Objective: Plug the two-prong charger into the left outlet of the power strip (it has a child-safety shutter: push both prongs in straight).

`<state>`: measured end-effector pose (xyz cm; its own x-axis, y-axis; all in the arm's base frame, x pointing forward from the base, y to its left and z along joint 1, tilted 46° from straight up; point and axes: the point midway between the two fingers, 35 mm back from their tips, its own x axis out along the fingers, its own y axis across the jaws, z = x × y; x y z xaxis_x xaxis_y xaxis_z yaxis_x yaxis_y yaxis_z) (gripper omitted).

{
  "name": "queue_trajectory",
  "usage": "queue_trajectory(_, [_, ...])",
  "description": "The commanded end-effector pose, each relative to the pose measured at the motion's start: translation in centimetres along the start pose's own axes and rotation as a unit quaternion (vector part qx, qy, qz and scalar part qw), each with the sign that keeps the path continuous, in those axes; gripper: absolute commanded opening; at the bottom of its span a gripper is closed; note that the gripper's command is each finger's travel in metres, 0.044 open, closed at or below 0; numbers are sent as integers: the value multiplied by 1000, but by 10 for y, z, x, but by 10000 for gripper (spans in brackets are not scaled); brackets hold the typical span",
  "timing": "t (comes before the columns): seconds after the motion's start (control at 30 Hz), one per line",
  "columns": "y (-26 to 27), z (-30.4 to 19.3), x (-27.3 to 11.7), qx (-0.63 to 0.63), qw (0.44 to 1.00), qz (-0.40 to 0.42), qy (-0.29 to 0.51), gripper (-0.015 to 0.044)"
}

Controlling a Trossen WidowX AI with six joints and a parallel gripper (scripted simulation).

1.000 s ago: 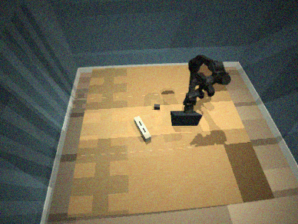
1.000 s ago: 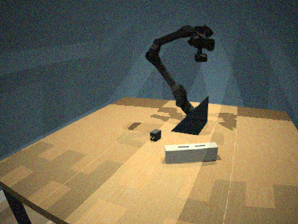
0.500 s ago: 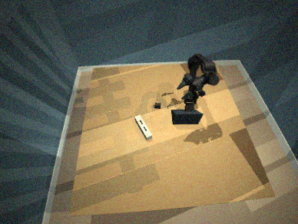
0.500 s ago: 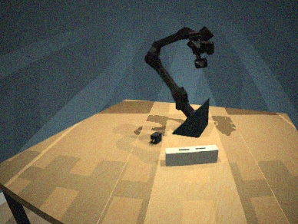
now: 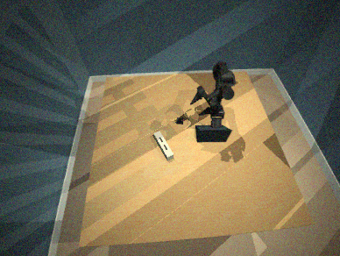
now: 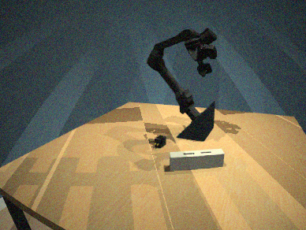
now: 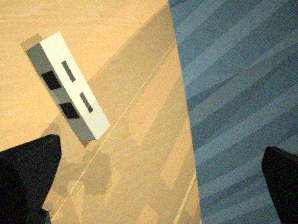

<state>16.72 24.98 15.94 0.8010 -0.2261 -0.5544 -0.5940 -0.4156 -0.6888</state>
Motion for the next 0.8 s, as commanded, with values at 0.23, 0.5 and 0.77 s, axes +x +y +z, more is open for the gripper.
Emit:
queue_trajectory(0.23, [3, -23, 32, 75, 995, 48, 40, 440])
queue_trajectory(0.5, [5, -42, 54, 137, 985, 77, 78, 440])
queue_trajectory(0.77, [10, -62, 75, 197, 968, 104, 117, 440])
